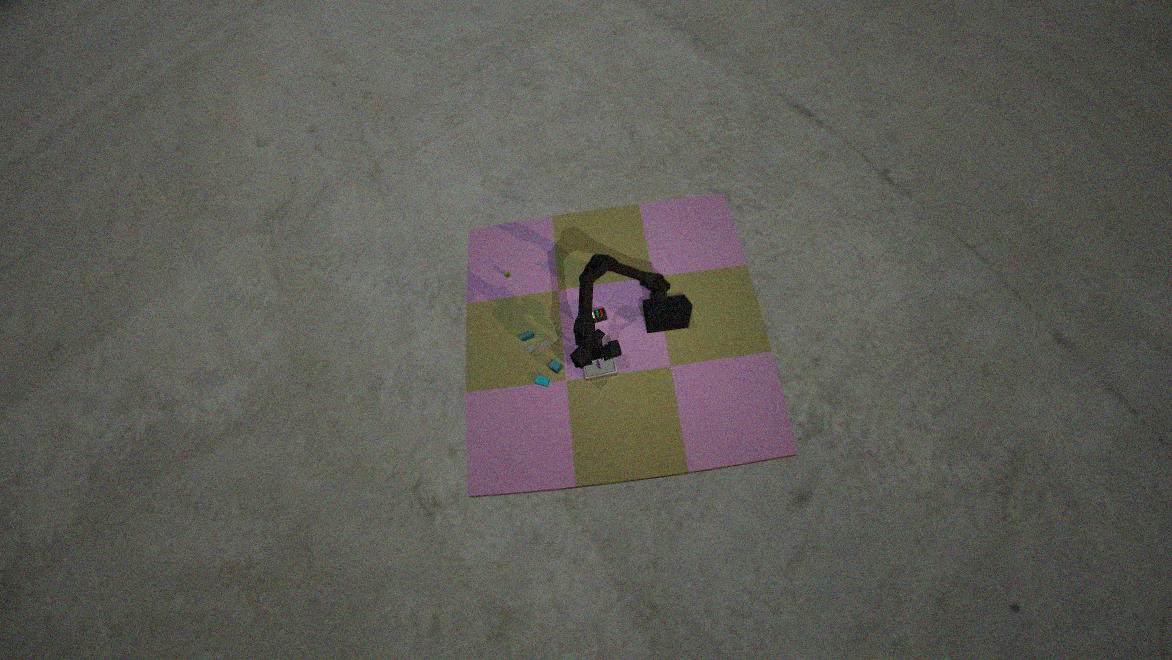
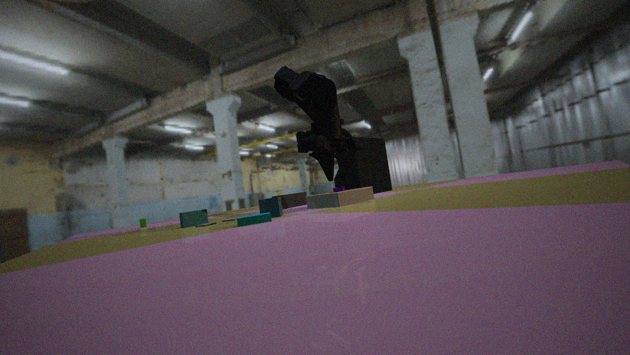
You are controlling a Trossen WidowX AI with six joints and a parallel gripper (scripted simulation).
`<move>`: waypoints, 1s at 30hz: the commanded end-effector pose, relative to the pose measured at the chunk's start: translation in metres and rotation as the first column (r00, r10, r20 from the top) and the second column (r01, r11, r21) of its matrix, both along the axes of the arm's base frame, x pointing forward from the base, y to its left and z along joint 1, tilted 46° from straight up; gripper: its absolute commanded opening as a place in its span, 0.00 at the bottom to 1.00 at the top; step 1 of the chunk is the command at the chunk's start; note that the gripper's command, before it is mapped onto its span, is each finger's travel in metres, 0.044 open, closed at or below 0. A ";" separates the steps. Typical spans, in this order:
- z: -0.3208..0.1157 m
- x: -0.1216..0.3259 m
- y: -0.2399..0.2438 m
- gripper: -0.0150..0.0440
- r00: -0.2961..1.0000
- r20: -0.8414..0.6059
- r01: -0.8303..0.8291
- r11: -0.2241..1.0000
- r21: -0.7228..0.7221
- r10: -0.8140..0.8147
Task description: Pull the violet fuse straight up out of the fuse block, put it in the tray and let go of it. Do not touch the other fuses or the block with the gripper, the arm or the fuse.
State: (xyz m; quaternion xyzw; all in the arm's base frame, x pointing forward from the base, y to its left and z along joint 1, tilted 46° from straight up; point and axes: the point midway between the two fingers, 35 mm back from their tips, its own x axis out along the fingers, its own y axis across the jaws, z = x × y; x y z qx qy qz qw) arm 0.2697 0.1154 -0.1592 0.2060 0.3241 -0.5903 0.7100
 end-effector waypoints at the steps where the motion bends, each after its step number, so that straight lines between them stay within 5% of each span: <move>1: 0.002 0.000 0.003 0.81 1.000 0.000 0.000 1.000 0.001 0.000; 30: 0.025 -0.006 0.024 0.81 1.000 -0.013 -0.012 1.000 -0.012 0.012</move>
